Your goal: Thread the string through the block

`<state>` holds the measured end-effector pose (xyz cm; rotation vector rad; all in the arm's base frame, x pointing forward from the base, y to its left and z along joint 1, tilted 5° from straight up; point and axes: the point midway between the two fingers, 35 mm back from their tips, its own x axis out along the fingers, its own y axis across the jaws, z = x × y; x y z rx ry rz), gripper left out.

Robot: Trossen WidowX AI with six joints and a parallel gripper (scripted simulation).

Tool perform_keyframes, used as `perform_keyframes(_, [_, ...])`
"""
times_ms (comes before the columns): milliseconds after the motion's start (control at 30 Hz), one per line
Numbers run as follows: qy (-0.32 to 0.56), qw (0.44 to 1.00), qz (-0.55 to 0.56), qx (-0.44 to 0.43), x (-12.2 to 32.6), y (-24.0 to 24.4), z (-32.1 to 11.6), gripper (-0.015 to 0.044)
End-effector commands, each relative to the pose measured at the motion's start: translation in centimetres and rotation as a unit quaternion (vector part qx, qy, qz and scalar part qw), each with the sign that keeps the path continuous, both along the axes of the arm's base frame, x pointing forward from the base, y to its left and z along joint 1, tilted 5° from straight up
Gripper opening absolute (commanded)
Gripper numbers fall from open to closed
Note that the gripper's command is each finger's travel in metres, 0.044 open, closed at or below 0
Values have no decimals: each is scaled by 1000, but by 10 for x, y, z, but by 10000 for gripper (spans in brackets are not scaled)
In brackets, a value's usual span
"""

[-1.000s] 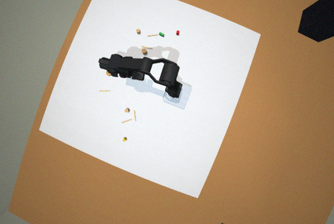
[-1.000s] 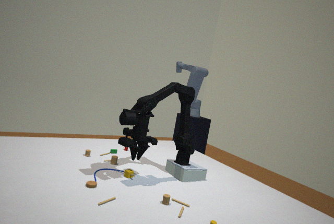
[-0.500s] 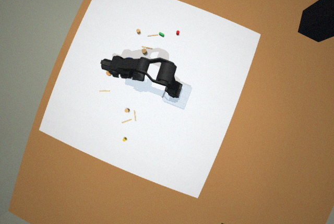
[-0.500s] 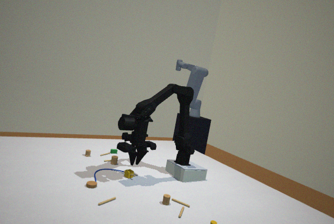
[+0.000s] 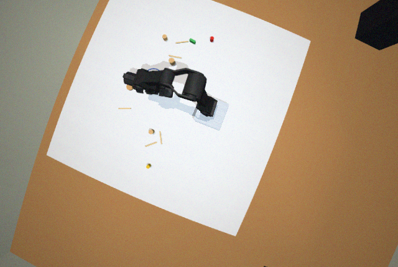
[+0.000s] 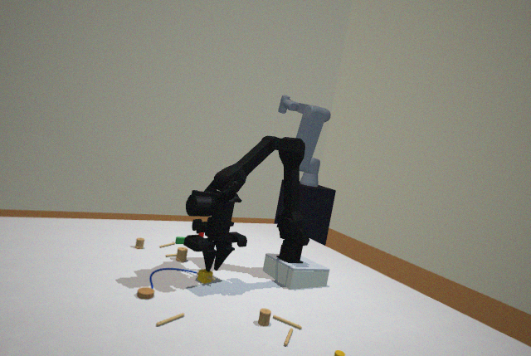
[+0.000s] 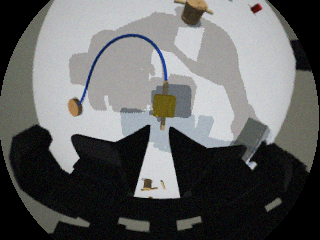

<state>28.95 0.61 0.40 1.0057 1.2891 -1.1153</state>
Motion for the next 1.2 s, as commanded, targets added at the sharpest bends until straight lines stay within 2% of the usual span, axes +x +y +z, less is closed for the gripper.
perform_keyframes(0, [2,1000,-1,3,-2,0,-9,122])
perform_keyframes(700, [2,1000,-1,3,-6,-1,-32,122])
perform_keyframes(867, [2,1000,-3,0,-5,-2,-30,0])
perform_keyframes(1167, [1,1000,-1,-6,-5,-1,-31,0])
